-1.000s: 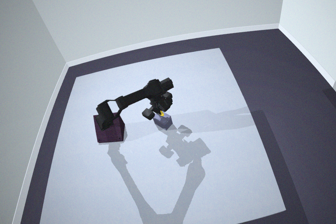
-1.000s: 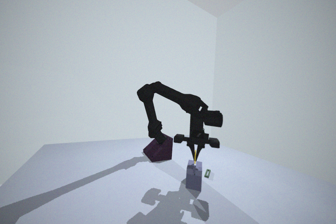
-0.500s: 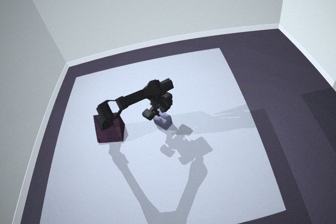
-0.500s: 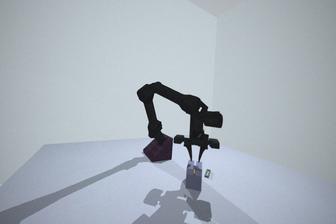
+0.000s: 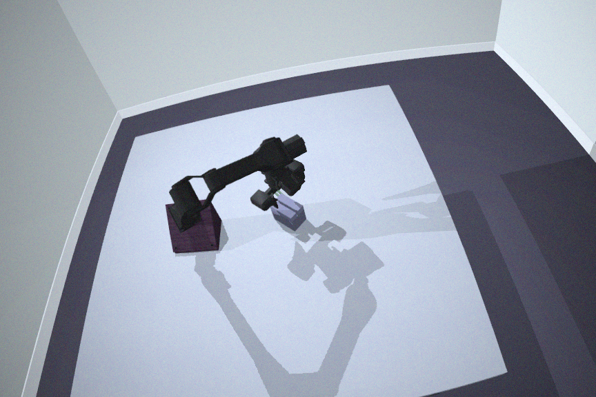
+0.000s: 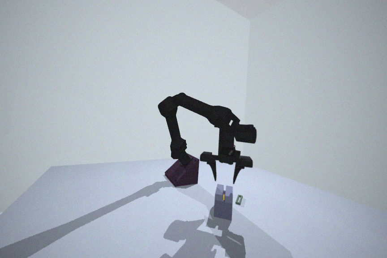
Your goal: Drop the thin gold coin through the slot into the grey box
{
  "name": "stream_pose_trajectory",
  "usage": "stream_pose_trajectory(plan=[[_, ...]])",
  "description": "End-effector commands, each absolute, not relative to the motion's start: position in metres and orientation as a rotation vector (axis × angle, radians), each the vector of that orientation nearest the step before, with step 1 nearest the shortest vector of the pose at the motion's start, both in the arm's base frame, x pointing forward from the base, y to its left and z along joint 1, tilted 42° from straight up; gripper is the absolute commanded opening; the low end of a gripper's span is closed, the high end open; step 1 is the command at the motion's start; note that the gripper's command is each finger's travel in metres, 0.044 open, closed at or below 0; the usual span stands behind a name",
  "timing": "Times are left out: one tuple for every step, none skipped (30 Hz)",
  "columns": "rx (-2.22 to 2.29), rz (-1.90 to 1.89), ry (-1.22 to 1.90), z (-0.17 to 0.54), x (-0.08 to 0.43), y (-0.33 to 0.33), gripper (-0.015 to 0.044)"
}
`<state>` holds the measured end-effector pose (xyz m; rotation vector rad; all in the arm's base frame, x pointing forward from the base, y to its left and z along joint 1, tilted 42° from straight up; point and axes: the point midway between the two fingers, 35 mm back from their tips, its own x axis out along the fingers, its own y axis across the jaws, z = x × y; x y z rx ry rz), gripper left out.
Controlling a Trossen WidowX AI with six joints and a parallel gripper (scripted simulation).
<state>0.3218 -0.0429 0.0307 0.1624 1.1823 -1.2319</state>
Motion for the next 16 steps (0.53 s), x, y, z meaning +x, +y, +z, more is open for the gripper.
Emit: stream_pose_trajectory(plan=[[0.171,-1.231,1.180,0.041,0.325,-0.034,0.0397],[0.168,-1.232,1.181,0.051,0.325,-0.026,0.0423],[0.164,-1.233,1.183,0.060,0.325,-0.019,0.0440],[0.162,-1.234,1.183,0.066,0.325,-0.015,0.0440],[0.161,-1.235,1.183,0.068,0.325,-0.013,0.0440],[0.161,-1.235,1.183,0.068,0.325,-0.013,0.0440],[0.161,-1.235,1.183,0.068,0.325,-0.013,0.0440],[0.161,-1.235,1.183,0.068,0.325,-0.013,0.0440],[0.161,-1.235,1.183,0.068,0.325,-0.013,0.0440],[0.161,-1.235,1.183,0.068,0.325,-0.013,0.0440],[0.161,-1.235,1.183,0.068,0.325,-0.013,0.0440],[0.161,-1.235,1.183,0.068,0.325,-0.013,0.0440],[0.161,-1.235,1.183,0.068,0.325,-0.013,0.0440],[0.161,-1.235,1.183,0.068,0.325,-0.013,0.0440],[0.161,-1.235,1.183,0.068,0.325,-0.013,0.0440],[0.161,-1.235,1.183,0.068,0.325,-0.013,0.0440]])
